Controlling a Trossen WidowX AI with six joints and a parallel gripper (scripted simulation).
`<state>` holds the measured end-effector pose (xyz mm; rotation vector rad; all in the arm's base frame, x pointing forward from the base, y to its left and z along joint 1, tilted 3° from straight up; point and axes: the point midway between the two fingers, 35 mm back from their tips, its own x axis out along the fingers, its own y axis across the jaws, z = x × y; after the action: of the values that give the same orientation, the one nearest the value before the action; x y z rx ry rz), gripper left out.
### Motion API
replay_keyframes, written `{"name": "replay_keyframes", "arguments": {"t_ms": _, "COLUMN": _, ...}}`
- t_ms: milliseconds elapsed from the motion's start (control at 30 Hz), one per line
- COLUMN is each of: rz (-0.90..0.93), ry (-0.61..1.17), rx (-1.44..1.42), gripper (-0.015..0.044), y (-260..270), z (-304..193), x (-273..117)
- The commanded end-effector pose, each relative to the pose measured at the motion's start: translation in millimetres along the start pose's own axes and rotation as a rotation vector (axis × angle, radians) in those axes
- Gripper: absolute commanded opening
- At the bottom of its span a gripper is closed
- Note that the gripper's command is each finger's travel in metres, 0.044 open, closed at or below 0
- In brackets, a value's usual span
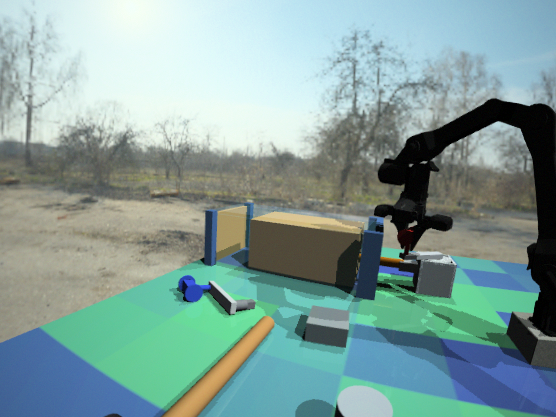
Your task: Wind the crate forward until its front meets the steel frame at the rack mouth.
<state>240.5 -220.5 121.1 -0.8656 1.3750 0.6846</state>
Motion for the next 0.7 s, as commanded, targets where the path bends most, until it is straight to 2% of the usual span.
{"name": "replay_keyframes", "arguments": {"t_ms": 0, "rz": 0.044, "ry": -0.021, "rx": -0.003, "gripper": 0.0, "y": 21.3, "z": 9.4, "x": -0.4}}
{"name": "replay_keyframes", "arguments": {"t_ms": 667, "rz": 0.046, "ry": -0.021, "rx": -0.003, "gripper": 0.0, "y": 46.9, "z": 13.6, "x": -1.3}}
